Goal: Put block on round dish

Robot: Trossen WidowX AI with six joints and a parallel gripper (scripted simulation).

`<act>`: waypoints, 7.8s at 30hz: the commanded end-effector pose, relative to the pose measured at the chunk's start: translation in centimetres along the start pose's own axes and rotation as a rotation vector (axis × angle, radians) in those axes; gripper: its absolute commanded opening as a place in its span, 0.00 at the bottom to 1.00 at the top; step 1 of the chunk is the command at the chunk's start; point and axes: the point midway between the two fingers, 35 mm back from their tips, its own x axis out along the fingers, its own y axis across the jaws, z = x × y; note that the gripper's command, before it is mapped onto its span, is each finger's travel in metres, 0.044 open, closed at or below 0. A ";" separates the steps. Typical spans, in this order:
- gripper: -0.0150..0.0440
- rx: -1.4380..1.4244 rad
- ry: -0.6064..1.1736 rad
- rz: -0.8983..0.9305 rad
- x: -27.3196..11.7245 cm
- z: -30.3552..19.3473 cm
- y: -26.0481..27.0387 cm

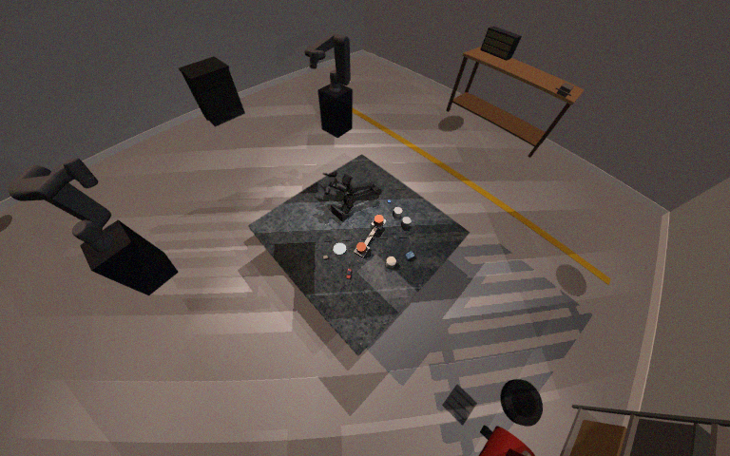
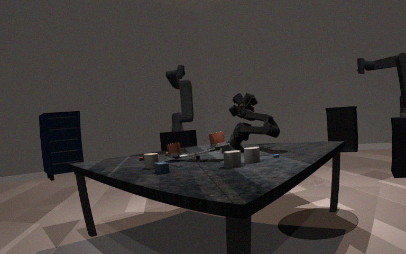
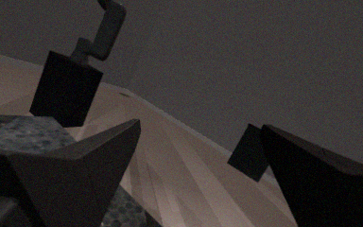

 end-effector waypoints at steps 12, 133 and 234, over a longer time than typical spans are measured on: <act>1.00 -0.173 -0.121 0.297 0.0 3.5 4.7; 1.00 -0.712 1.055 1.816 -38.7 15.4 29.2; 0.25 -0.537 1.217 1.464 -43.5 10.1 36.0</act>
